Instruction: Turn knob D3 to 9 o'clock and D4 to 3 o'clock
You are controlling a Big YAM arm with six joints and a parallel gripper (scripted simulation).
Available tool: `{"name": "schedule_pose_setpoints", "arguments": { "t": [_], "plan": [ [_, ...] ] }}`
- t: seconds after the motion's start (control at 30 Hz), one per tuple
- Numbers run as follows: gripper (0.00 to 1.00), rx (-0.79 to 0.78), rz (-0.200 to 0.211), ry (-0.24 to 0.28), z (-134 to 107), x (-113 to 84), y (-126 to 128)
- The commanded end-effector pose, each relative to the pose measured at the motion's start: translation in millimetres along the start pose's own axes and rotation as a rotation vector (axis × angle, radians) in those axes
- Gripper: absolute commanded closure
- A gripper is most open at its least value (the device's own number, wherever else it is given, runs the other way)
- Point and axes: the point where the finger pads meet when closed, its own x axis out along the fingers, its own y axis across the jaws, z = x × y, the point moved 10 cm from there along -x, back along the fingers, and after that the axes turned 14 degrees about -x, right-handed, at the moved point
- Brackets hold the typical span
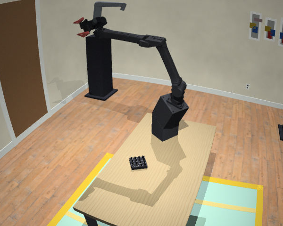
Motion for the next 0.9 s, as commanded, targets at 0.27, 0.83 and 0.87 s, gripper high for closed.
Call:
{"name": "schedule_pose_setpoints", "arguments": {
  "t": [0.27, 0.83, 0.87],
  "plan": [
    [0.0, 0.365, 0.057, 0.005, 17, 104.1, 83],
    [0.0, 0.892, 0.214, 0.168, 39, 214.3, 283],
    [0.0, 0.921, 0.225, 0.183, 42, 218.7, 297]
  ]
}}
